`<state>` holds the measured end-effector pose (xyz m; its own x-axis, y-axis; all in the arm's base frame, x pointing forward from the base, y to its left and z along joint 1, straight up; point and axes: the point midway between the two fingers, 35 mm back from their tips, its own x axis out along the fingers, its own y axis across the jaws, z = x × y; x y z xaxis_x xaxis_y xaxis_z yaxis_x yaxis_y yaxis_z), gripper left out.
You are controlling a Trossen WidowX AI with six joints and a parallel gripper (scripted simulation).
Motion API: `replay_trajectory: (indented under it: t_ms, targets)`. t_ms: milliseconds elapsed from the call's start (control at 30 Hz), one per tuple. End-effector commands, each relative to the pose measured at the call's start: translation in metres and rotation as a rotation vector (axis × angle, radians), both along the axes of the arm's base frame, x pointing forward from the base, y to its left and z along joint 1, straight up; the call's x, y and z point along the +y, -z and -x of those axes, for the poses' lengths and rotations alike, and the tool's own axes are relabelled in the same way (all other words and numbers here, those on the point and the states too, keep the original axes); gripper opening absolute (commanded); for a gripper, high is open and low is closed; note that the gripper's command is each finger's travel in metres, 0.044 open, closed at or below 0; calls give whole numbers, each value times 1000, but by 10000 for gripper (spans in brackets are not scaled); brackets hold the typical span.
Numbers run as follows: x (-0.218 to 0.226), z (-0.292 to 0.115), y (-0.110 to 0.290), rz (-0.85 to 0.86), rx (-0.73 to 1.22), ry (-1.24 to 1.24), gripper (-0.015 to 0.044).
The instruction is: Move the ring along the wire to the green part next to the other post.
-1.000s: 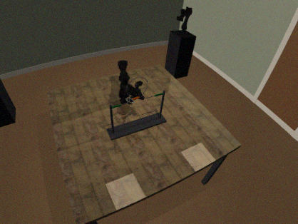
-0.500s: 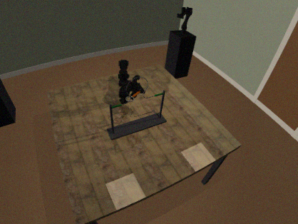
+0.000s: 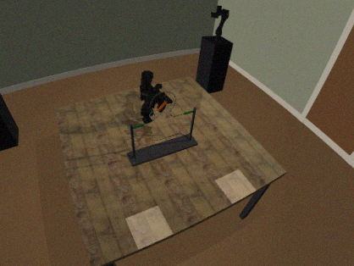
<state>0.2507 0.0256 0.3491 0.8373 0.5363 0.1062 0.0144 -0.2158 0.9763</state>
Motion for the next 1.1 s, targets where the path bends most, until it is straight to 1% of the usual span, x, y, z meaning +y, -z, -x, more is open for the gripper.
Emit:
replay_trajectory:
  t_ms: [0, 233, 433, 767, 1067]
  targets:
    - [-4, 0, -11, -79, 7, -8, -150]
    - [-8, -7, -33, -204, 38, 51, -150]
    - [-15, -9, -45, -261, 53, 60, -150]
    - [-20, -9, -52, -254, 66, 53, -150]
    - [-20, -9, -53, -173, 74, 53, -150]
